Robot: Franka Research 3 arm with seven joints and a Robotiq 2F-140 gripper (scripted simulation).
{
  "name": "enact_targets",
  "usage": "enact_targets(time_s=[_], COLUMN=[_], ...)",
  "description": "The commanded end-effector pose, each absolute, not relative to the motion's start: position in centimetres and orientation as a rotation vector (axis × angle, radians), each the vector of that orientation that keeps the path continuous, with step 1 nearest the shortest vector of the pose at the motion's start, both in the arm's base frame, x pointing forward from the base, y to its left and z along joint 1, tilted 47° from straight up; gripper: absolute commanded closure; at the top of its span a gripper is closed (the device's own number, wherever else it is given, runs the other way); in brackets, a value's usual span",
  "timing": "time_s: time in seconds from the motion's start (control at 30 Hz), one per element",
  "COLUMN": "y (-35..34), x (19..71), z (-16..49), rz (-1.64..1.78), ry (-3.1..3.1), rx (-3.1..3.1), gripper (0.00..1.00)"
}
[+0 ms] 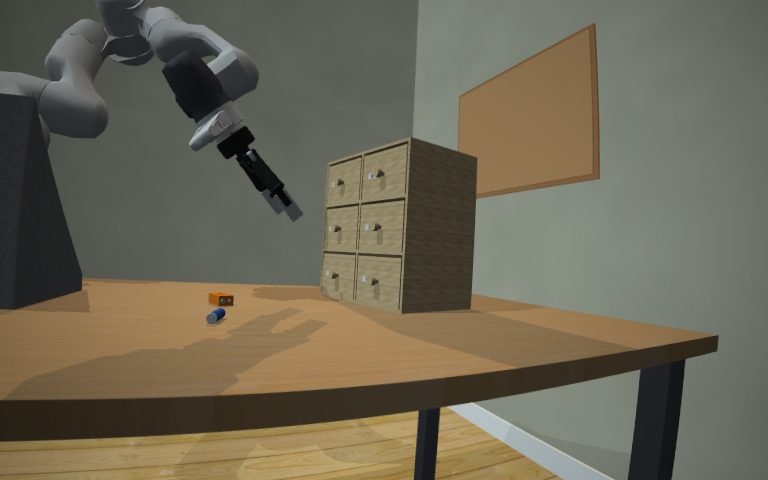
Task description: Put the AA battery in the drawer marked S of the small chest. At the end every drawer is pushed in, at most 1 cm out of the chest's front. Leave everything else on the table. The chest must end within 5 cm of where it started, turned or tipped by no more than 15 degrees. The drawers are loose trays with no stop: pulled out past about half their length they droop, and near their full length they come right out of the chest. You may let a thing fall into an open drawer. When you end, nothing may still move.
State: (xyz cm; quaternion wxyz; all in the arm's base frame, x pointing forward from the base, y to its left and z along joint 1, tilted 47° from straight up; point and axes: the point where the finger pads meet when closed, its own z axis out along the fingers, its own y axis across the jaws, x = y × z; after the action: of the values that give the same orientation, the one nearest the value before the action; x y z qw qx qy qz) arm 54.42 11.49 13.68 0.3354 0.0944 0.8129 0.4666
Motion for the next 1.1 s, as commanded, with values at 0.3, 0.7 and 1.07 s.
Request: enact_targets(time_s=[0.3,0.7,1.07], y=[12.7,13.5,13.5], x=[56.9,57.6,57.7], z=[12.4,12.1,12.0], rz=[1.012,0.967,0.964], ry=[1.8,1.694,1.687], rx=[0.21,0.233,0.237], gripper=[0.0,0.0,0.0])
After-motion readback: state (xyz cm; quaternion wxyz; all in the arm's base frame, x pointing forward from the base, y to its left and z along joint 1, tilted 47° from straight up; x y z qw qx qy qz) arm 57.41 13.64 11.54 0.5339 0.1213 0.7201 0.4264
